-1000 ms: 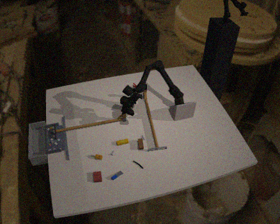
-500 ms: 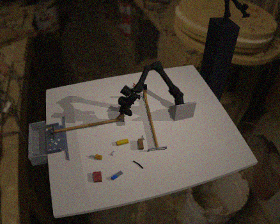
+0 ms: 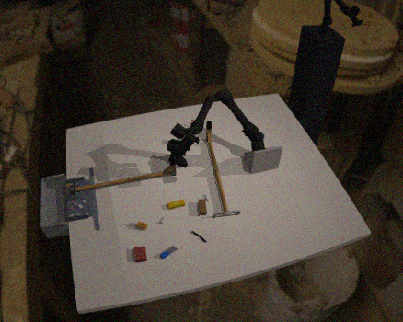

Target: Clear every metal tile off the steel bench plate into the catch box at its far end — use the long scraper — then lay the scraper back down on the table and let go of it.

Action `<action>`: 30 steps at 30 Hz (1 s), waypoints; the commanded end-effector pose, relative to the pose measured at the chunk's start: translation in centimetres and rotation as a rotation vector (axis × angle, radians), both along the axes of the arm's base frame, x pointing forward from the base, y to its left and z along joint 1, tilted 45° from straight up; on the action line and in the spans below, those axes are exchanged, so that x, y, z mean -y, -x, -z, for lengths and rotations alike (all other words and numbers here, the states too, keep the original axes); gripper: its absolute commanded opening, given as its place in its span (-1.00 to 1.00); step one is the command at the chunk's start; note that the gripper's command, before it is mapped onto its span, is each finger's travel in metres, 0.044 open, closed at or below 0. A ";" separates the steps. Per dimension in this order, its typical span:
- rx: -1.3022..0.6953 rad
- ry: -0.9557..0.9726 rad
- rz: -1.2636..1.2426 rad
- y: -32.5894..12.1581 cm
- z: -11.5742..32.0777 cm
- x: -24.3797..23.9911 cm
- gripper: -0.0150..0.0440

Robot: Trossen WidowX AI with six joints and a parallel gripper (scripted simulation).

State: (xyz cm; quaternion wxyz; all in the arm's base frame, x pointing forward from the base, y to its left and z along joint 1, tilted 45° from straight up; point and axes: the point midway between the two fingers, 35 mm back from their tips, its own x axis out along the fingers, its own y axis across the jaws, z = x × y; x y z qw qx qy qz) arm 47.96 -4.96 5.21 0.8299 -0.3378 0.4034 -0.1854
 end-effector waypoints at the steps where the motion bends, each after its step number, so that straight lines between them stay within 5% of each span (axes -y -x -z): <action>1: 0.011 -0.002 -0.012 -0.7 -0.5 -0.3 -0.49; 30: 0.013 -0.002 -0.012 -3.7 -0.5 -0.2 -0.49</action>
